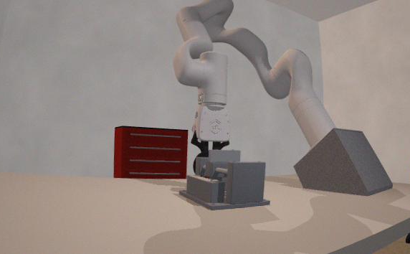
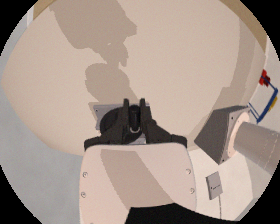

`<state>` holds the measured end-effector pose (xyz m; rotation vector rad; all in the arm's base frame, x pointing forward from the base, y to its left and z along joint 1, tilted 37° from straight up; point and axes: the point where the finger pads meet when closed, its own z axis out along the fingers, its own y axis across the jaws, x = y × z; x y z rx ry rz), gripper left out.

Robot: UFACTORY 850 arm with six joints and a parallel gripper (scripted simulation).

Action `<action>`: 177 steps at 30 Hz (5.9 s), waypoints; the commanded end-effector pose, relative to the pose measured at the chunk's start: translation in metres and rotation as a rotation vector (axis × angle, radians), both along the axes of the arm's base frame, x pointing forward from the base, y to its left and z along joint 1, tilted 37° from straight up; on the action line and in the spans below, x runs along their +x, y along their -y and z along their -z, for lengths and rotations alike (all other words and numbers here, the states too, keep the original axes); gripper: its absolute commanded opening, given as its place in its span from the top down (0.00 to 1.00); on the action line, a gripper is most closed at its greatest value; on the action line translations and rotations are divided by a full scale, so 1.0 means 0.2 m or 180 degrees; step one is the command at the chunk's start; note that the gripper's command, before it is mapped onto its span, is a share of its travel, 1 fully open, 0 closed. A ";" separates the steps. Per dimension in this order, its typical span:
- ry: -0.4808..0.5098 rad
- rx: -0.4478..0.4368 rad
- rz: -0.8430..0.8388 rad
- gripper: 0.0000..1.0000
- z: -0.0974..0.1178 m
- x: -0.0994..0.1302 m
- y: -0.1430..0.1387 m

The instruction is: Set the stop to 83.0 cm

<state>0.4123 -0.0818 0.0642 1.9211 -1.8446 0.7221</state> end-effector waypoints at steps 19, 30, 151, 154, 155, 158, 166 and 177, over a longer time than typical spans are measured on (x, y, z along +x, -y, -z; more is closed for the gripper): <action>0.0002 0.0000 -0.0001 0.94 0.00 0.00 0.00; 0.0002 0.0000 -0.0001 0.94 0.00 0.00 0.00; 0.0002 0.0000 -0.0001 0.94 0.09 0.00 0.07; 0.0002 0.0000 -0.0001 0.94 0.10 0.00 0.08; 0.0002 0.0000 -0.0001 0.94 0.11 0.00 0.08; 0.0002 0.0000 -0.0001 0.94 0.11 0.01 0.08; 0.0002 0.0000 -0.0001 0.94 0.13 0.03 0.10; 0.0002 0.0000 -0.0001 0.94 0.15 0.07 0.12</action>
